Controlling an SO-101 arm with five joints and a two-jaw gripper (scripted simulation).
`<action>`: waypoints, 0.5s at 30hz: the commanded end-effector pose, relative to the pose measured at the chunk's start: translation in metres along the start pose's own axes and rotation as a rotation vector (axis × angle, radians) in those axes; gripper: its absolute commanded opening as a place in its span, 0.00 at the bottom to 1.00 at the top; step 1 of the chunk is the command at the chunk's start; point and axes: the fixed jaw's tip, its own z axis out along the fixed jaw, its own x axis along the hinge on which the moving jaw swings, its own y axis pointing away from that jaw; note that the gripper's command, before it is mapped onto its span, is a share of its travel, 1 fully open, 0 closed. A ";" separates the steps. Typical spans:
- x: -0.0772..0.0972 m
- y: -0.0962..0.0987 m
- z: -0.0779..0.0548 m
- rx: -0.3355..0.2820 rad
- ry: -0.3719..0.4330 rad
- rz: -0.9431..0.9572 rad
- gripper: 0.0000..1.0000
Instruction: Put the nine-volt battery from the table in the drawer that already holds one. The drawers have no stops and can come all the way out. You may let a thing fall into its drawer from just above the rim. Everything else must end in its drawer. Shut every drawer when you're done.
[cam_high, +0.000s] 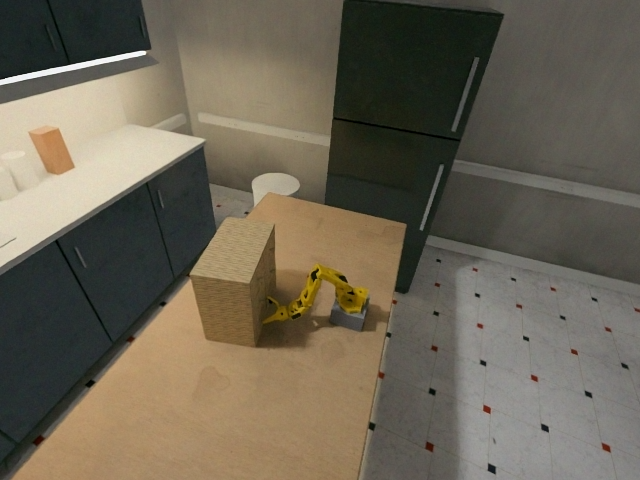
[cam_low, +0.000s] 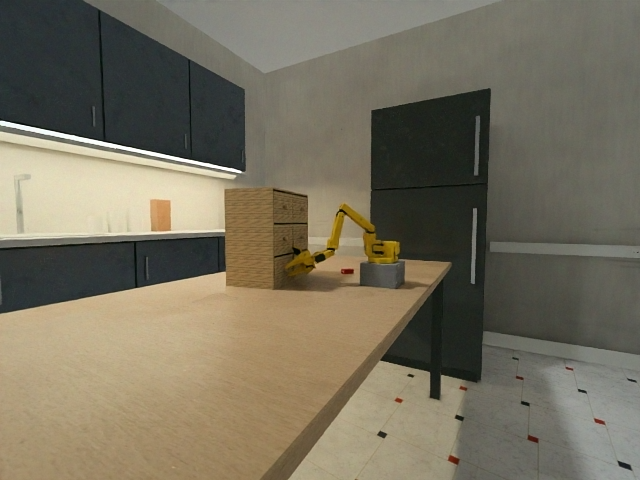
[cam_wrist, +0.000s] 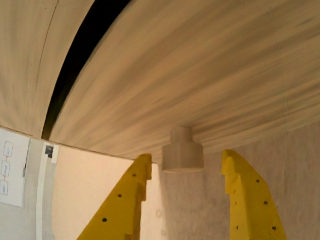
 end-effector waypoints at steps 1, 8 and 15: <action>-0.005 0.001 0.000 0.000 -0.012 0.013 0.21; -0.005 0.002 0.000 0.000 -0.012 0.013 0.21; -0.006 0.003 0.000 0.000 -0.012 0.013 0.21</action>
